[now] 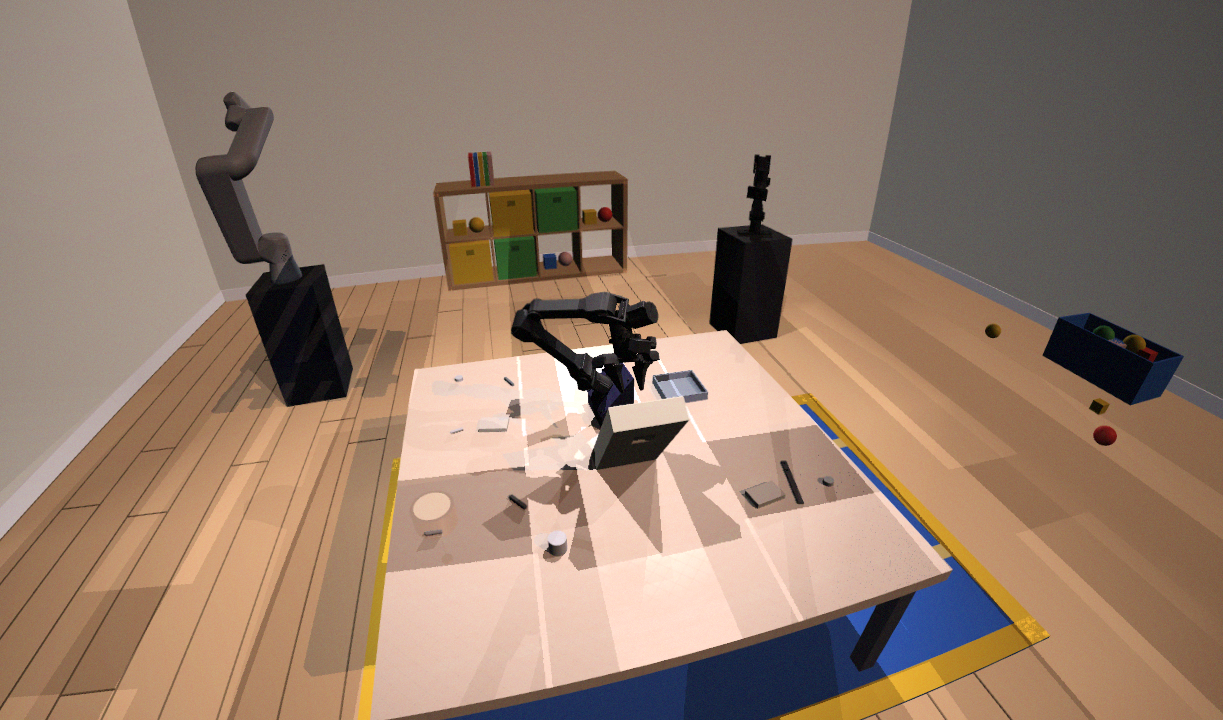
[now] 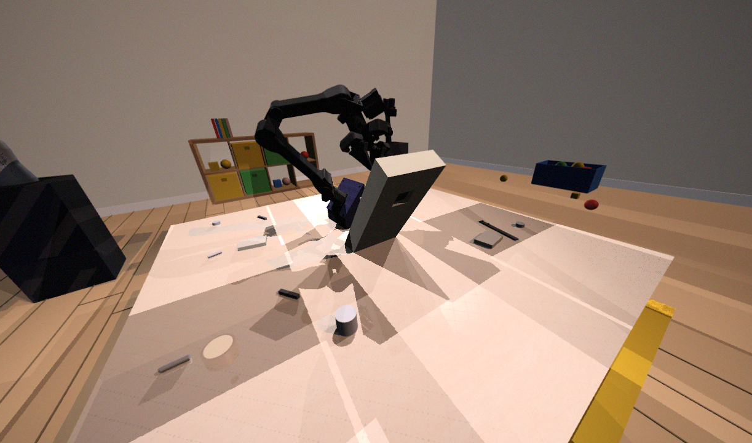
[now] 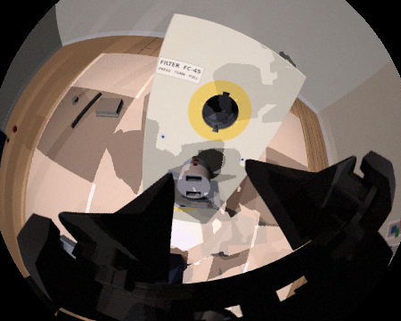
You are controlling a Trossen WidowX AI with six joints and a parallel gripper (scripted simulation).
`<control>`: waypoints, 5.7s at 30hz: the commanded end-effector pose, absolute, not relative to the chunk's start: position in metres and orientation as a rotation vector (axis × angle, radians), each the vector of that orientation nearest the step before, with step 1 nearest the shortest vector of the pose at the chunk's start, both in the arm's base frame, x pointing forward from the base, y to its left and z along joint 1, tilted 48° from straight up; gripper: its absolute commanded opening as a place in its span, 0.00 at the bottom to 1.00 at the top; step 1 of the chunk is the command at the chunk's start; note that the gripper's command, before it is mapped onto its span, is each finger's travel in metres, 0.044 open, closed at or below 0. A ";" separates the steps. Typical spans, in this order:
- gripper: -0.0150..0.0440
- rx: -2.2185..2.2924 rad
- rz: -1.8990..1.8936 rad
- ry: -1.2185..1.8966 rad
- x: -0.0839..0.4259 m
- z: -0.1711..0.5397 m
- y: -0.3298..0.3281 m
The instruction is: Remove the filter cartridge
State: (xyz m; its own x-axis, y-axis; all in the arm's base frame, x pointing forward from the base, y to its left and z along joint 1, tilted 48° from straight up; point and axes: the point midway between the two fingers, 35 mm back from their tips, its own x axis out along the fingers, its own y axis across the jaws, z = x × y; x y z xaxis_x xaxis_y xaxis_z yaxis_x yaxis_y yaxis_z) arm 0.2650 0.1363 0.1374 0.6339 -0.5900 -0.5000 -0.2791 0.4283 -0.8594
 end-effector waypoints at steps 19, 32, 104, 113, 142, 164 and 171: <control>0.77 -0.716 -0.490 0.944 0.256 0.106 0.101; 0.77 -0.716 -0.490 0.943 0.267 0.095 0.087; 0.25 -0.711 -0.487 0.944 0.251 0.132 0.175; 0.25 -0.707 -0.486 0.943 0.258 0.092 0.202; 0.25 -1.186 0.409 1.314 0.141 -0.031 0.296; 0.25 -1.311 0.718 1.335 0.082 -0.083 0.298; 0.25 -1.360 0.875 1.371 0.038 -0.116 0.280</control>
State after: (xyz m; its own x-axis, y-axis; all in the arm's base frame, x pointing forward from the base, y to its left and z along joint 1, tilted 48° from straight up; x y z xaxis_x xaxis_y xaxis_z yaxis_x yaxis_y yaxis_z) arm 0.0609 0.2900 -0.0994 0.1499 -0.2863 -0.9463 -0.9641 0.1697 -0.2041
